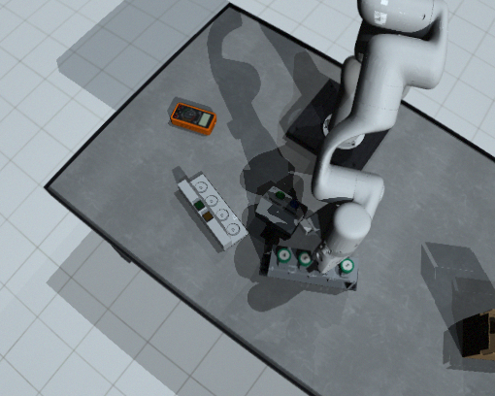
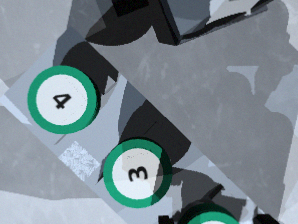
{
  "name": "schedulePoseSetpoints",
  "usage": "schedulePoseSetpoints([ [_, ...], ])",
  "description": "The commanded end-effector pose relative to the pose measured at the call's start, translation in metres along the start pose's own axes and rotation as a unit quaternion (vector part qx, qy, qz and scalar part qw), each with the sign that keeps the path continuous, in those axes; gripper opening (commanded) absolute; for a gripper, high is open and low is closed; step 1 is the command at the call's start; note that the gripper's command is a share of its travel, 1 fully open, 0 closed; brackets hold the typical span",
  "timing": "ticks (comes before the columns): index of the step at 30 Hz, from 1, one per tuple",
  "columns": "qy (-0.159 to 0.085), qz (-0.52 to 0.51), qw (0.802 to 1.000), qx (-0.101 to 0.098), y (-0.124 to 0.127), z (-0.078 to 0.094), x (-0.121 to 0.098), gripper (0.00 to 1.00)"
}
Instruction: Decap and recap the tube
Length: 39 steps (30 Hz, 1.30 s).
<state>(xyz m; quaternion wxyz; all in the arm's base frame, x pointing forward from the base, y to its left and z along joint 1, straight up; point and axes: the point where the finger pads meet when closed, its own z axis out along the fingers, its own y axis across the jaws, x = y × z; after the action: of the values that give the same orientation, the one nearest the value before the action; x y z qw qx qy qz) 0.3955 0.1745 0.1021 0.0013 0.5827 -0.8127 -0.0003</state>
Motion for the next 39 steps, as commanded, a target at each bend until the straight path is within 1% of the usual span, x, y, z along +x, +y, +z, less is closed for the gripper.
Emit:
schedulePoseSetpoints([
  [1, -0.002, 0.000, 1.000, 0.002, -0.0015, -0.0010, -0.0014, 0.46],
  [27, -0.002, 0.000, 1.000, 0.002, -0.0015, 0.0085, -0.0013, 0.46],
  [28, -0.002, 0.000, 1.000, 0.002, -0.0015, 0.0085, -0.0013, 0.00],
  [39, -0.002, 0.000, 1.000, 0.002, -0.0015, 0.0085, -0.0013, 0.00],
])
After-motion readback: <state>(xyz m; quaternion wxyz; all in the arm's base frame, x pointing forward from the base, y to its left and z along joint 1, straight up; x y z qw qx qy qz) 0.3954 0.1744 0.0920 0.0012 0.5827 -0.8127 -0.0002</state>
